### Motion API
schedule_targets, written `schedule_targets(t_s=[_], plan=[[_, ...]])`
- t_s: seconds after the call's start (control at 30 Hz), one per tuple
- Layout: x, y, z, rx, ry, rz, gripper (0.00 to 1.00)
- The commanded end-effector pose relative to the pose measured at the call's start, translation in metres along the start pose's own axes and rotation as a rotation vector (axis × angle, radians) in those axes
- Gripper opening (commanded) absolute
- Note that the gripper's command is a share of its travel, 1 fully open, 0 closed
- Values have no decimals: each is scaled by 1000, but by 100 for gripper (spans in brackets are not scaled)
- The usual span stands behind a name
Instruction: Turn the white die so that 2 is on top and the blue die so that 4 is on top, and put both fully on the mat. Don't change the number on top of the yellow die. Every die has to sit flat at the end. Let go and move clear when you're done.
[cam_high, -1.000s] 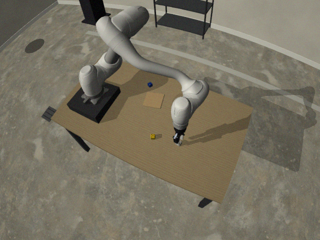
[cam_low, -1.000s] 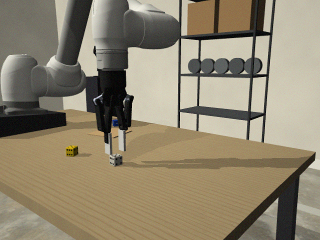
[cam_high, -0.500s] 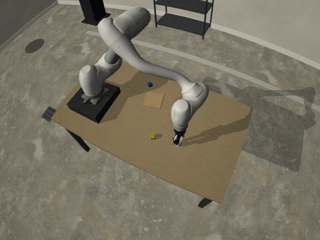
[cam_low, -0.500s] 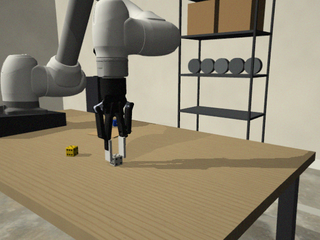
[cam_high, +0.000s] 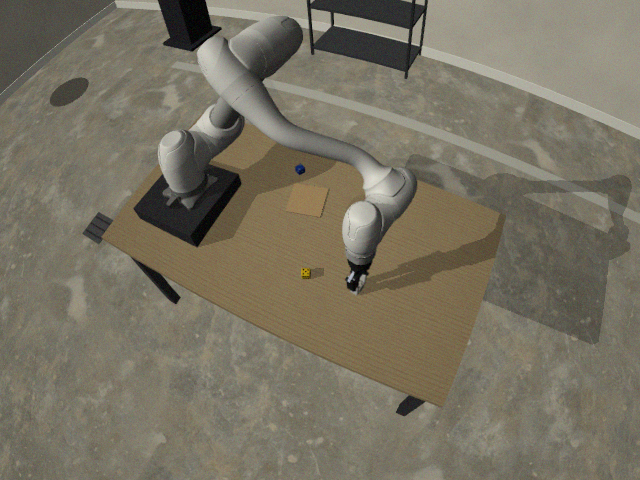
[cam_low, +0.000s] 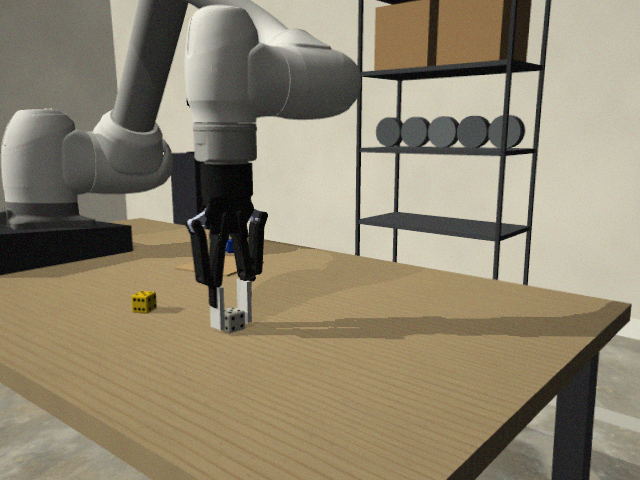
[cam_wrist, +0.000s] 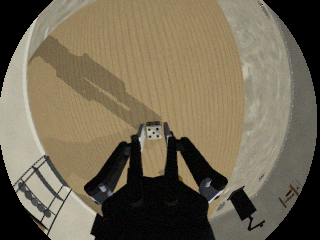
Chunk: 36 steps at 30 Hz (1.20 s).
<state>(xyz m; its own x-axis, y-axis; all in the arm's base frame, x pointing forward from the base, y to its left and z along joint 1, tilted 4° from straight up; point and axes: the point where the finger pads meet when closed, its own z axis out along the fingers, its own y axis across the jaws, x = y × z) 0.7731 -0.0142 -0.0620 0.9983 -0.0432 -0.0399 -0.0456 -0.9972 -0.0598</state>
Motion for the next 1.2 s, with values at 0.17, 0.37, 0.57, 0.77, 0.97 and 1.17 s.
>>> schedule_targets(t_s=[0.17,0.37,0.57,0.77,0.97,1.17], plan=[[-2,-3,4,3,-3,0,35],[-2,-3,4,3,-3,0,35],[-2,-3,4,3,-3,0,35],[-2,-3,4,3,-3,0,35],[-2,-3,4,3,-3,0,35],[-2,-3,4,3,-3,0,24]])
